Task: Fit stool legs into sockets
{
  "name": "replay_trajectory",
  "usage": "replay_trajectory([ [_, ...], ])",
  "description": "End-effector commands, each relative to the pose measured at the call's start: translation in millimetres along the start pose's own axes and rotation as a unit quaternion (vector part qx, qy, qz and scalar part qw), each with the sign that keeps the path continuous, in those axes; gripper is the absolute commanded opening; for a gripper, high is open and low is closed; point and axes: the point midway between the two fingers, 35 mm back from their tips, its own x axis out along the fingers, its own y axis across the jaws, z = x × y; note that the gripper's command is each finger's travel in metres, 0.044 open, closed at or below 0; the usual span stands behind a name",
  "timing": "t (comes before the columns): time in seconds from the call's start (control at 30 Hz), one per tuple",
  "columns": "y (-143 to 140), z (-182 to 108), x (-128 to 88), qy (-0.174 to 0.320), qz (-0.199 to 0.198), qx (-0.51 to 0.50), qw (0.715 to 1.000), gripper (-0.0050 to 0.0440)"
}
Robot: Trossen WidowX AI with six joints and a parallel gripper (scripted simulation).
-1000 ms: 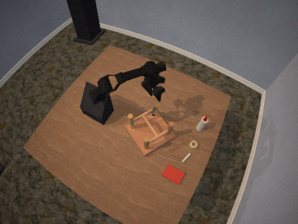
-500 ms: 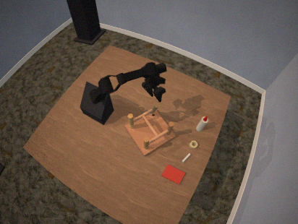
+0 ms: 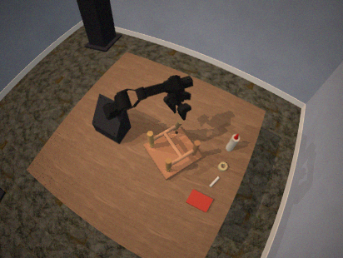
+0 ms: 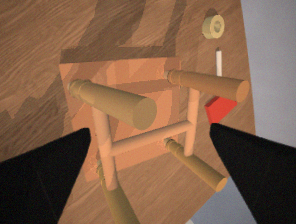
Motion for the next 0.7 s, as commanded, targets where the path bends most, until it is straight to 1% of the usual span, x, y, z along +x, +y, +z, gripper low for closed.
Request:
replay_trajectory([
  [0.0,4,0,7,0.001,0.012,-0.005,1.000,0.0440],
  [0.67,14,0,34,0.001,0.066,-0.005,0.998,0.0440],
])
